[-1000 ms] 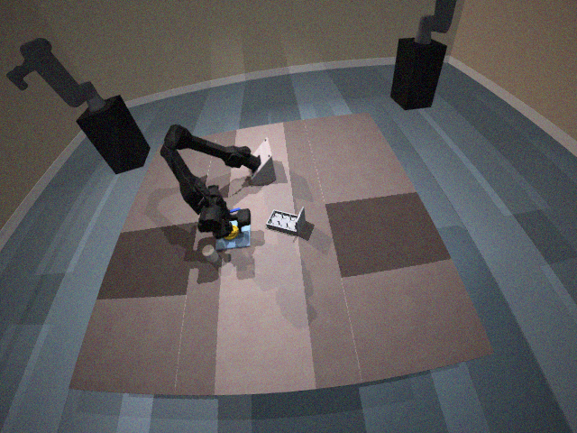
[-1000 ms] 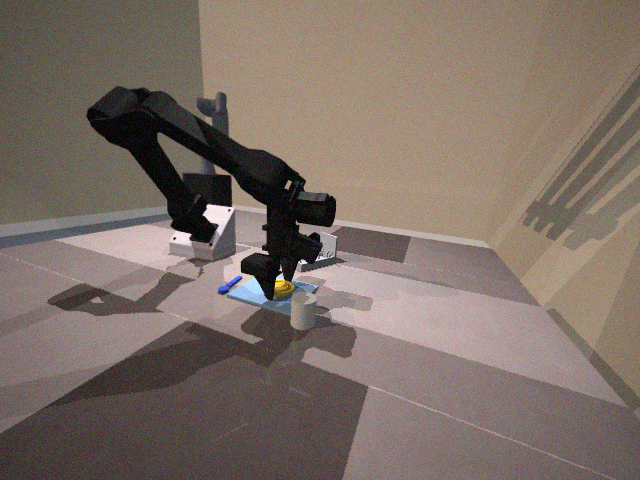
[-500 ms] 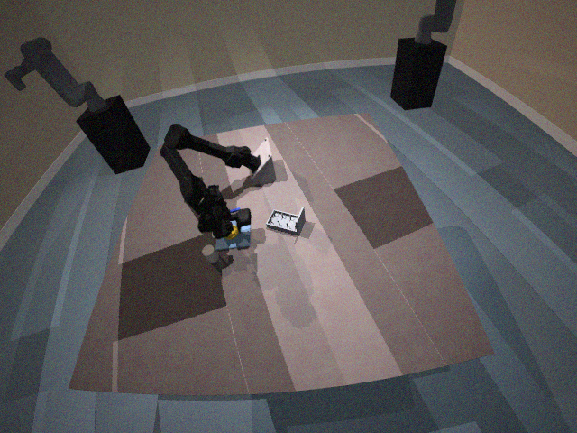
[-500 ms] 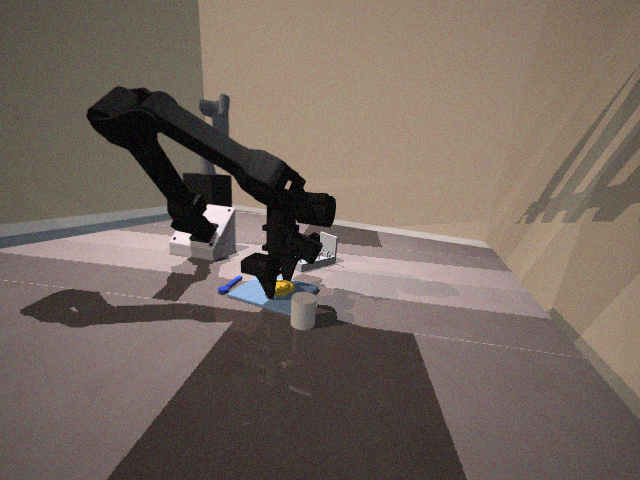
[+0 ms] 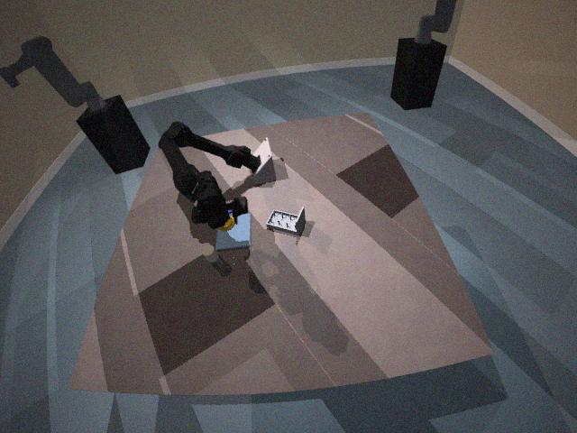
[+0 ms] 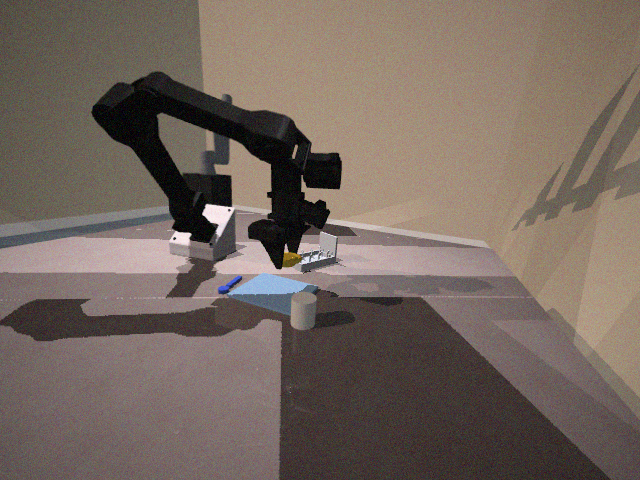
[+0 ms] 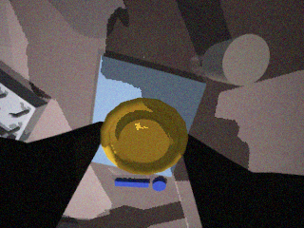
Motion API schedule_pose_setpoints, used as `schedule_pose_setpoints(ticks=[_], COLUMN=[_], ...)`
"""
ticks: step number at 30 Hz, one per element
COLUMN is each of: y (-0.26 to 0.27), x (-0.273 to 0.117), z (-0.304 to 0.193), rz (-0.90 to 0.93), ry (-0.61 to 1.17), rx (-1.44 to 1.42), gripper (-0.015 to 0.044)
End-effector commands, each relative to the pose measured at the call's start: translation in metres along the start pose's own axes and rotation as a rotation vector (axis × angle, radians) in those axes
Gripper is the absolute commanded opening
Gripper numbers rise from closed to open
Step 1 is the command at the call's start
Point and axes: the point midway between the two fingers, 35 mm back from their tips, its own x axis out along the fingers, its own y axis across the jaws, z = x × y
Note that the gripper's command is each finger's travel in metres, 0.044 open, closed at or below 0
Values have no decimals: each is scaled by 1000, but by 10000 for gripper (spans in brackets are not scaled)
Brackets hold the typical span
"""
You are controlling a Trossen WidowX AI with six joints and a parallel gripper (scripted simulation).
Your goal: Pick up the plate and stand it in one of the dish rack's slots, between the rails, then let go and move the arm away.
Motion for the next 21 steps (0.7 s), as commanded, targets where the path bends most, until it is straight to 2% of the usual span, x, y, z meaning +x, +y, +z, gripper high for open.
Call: schedule_pose_setpoints(ticks=[1, 21], y=[0, 1], x=[-29, -105], z=[3, 4], rz=[9, 12], ry=[-24, -64], rx=[-3, -44], gripper=[0, 0])
